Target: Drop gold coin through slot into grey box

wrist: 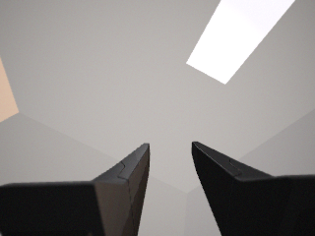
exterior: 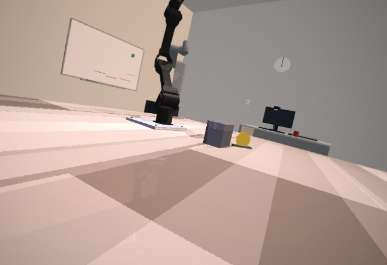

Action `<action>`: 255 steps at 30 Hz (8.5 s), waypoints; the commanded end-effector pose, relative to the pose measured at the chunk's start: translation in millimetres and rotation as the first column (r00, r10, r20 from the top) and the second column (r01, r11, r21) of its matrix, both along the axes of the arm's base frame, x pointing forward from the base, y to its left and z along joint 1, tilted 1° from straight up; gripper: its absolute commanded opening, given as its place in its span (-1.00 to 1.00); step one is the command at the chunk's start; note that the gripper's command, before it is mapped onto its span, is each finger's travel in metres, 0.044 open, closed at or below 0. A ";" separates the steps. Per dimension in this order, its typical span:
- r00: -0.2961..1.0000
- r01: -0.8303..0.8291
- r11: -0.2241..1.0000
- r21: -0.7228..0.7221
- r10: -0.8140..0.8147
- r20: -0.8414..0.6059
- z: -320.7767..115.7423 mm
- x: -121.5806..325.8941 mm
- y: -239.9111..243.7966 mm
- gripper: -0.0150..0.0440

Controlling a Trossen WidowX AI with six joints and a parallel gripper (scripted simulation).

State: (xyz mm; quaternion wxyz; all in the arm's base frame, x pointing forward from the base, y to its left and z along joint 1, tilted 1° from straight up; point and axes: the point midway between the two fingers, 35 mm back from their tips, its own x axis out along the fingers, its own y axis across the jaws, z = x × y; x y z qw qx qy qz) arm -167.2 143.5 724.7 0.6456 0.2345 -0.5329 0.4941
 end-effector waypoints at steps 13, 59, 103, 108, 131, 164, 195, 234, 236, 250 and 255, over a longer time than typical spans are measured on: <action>0.959 0.058 0.990 0.128 -0.019 -0.283 15.5 115.6 -72.2 0.05; -0.156 -0.214 0.516 -0.830 -0.856 -0.492 -370.1 558.5 -75.2 0.05; 0.448 -0.806 -0.432 -0.404 -0.892 0.058 -634.7 494.7 -44.1 0.05; 0.448 -0.806 -0.432 -0.404 -0.892 0.058 -642.9 495.4 -44.0 0.05; 0.448 -0.807 -0.432 -0.404 -0.892 0.058 -680.7 495.7 -44.5 0.05; 0.473 -0.786 -0.450 -0.423 -0.879 0.058 -668.2 498.6 -41.3 -0.49; 0.448 -0.806 -0.432 -0.404 -0.892 0.058 -592.7 493.9 -45.4 -0.49; 0.945 -0.269 -0.878 -0.396 -0.321 0.070 -590.8 489.9 -67.0 -0.49; 0.945 -0.269 -0.878 -0.395 -0.321 0.070 -590.7 488.4 -72.1 -0.49; 0.945 -0.269 -0.880 -0.392 -0.320 0.070 -590.7 475.7 -106.4 -0.49; 0.945 -0.269 -0.880 -0.391 -0.320 0.070 -590.9 470.2 -117.9 -0.49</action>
